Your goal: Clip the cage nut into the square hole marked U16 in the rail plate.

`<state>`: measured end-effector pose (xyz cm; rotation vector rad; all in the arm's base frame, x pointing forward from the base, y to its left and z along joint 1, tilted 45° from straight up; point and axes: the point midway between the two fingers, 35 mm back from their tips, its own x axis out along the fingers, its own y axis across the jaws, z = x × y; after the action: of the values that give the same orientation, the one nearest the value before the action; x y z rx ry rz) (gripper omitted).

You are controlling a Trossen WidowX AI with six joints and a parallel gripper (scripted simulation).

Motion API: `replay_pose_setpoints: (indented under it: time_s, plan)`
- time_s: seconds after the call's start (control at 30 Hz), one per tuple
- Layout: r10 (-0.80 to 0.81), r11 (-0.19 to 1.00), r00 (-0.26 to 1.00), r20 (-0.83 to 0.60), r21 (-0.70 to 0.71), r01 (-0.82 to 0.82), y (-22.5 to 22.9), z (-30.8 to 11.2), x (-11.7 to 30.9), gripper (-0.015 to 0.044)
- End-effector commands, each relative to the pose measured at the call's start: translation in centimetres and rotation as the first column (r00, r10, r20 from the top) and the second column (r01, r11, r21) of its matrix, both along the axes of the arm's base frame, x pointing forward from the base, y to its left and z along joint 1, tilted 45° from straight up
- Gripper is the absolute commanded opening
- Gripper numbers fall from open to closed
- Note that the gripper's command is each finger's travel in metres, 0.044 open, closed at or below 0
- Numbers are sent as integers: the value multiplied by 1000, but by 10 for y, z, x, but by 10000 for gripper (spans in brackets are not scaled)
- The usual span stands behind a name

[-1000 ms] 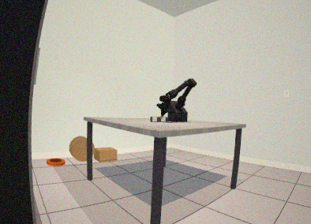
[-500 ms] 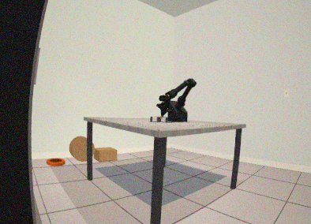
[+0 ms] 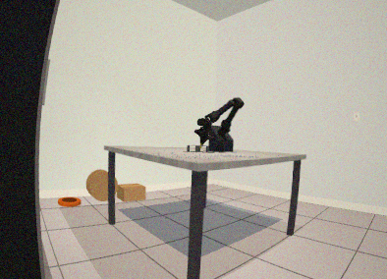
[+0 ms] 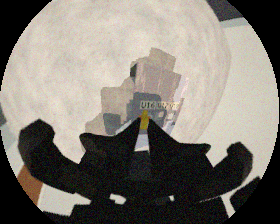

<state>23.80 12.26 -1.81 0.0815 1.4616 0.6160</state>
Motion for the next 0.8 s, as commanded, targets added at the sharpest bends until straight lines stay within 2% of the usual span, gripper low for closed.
replay_pose_setpoints:
  time_s: [0.0,0.77]
  plan:
    - [5,1000,1000,-3,10,-5,0,0,0,32]
    - [14,998,1000,-21,66,-12,-2,-1,1,32]
